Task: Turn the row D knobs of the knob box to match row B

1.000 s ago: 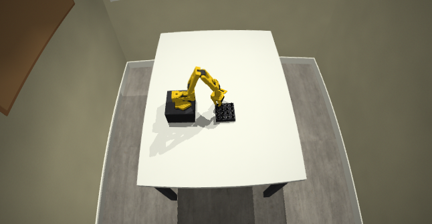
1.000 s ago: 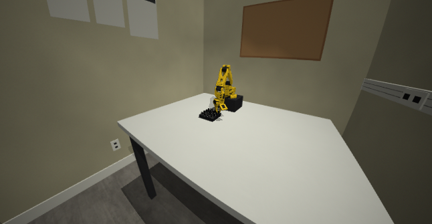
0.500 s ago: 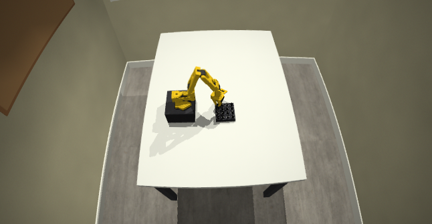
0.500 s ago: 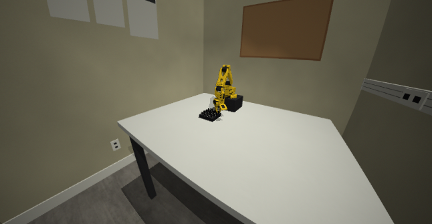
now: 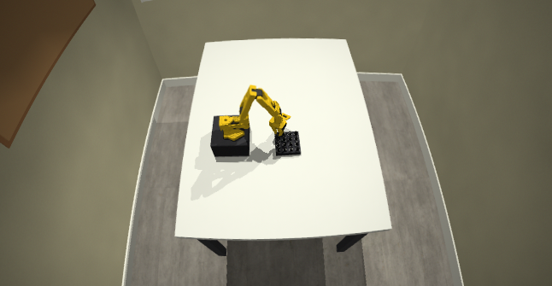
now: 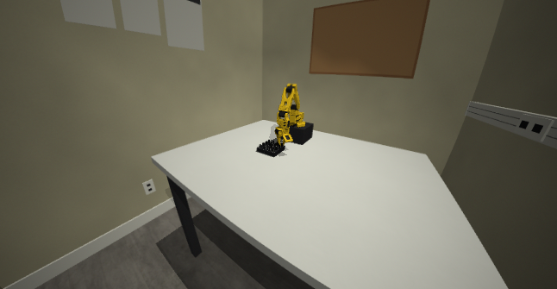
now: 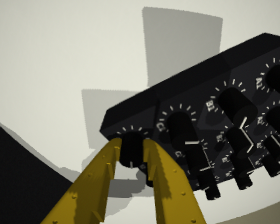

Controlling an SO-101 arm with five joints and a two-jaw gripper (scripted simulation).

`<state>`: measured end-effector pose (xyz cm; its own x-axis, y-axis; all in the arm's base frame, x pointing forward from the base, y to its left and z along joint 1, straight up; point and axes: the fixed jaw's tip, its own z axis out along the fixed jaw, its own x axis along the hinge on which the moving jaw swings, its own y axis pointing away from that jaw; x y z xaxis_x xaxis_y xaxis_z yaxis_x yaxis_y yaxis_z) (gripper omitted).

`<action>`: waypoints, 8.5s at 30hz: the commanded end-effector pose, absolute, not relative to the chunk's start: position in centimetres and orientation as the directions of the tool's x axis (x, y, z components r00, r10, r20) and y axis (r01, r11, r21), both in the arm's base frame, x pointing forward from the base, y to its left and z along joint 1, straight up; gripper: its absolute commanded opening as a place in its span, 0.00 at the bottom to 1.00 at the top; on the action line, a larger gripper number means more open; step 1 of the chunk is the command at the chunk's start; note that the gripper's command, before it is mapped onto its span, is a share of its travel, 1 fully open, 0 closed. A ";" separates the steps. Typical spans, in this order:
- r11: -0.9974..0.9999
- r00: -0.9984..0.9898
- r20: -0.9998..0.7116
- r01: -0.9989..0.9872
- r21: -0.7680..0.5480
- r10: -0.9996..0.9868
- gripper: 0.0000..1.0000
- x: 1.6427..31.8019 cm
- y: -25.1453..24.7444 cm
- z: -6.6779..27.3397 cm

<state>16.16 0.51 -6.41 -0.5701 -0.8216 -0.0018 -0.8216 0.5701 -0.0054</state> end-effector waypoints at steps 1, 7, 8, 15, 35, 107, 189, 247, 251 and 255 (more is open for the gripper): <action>0.573 -0.573 0.000 -0.820 0.000 -0.820 0.07 15.9 0.7 -6.3; 0.573 -0.573 0.000 -0.820 0.000 -0.820 0.08 15.9 0.8 -6.3; 0.573 -0.573 0.000 -0.820 0.000 -0.820 0.08 15.9 0.8 -6.3; 0.573 -0.573 0.000 -0.820 0.000 -0.820 0.08 15.9 0.8 -6.3; 0.573 -0.573 0.000 -0.820 0.000 -0.820 0.08 16.0 0.8 -4.5; 0.629 -0.629 -0.001 -0.777 -0.001 -0.777 0.08 16.4 0.7 -2.5; 0.839 -0.839 -0.001 0.544 0.001 0.544 0.10 17.1 -1.8 -2.5; 0.839 -0.839 -0.001 0.544 0.001 0.544 0.10 17.0 -1.8 -4.0; 0.839 -0.839 -0.001 0.544 0.001 0.544 0.10 17.0 -1.8 -4.0; 0.839 -0.839 -0.001 0.544 0.001 0.544 0.10 16.9 -1.8 -4.1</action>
